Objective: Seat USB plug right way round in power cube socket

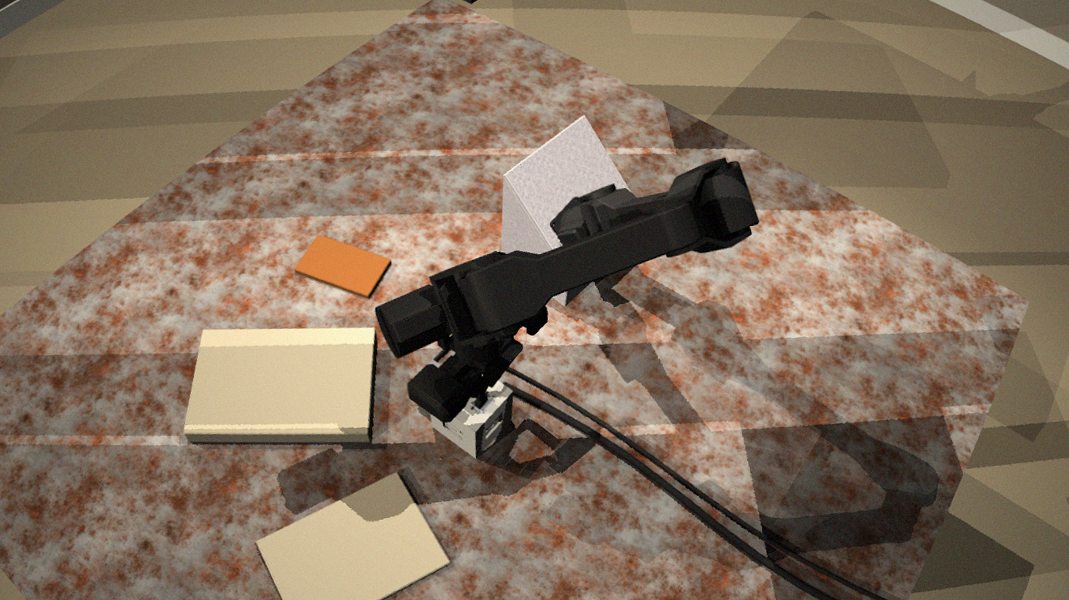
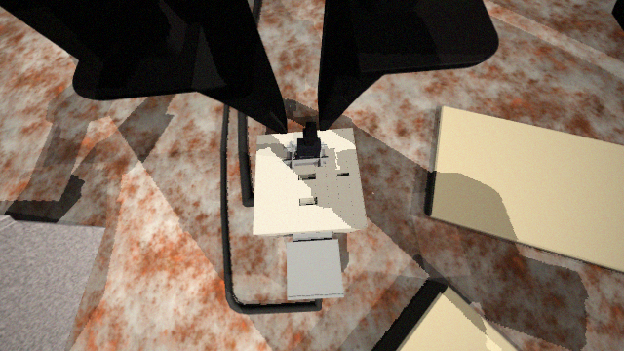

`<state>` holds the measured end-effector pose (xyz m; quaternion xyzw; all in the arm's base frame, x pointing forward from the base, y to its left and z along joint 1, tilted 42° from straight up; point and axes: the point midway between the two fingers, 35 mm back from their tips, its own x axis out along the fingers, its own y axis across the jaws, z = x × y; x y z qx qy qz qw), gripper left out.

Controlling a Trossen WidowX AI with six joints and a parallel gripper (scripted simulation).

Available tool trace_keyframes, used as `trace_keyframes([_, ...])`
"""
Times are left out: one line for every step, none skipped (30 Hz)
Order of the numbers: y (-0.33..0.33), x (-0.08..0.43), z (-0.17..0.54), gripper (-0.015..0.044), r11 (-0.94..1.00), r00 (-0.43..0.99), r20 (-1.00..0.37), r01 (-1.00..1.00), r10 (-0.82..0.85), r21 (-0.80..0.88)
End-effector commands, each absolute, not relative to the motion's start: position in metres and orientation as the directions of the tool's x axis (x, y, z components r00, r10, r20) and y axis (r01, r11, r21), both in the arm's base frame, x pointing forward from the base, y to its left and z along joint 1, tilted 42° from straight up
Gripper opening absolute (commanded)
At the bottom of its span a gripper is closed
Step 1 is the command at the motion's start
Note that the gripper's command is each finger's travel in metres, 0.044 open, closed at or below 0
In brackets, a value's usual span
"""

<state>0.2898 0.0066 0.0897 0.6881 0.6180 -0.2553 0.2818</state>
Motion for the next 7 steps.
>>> trace_keyframes([0.0039,0.2906,0.0932,0.0095,-0.074,0.108,-0.702,0.994,0.704,0.079])
trace_keyframes([0.0033,0.2905,0.0939,0.0095,-0.074,0.108,-0.702,0.994,0.704,0.079])
trace_keyframes([0.0026,0.2904,0.0947,0.0095,-0.074,0.108,-0.702,0.994,0.704,0.079])
trace_keyframes([0.0019,0.2903,0.0954,0.0095,-0.074,0.108,-0.702,0.994,0.704,0.079])
trace_keyframes([0.0013,0.2902,0.0962,0.0095,-0.074,0.108,-0.702,0.994,0.704,0.078])
trace_keyframes([0.0006,0.2901,0.0969,0.0095,-0.074,0.108,-0.702,0.994,0.704,0.078])
trace_keyframes([0.0,0.29,0.0976,0.0095,-0.074,0.108,-0.702,0.994,0.704,0.078])
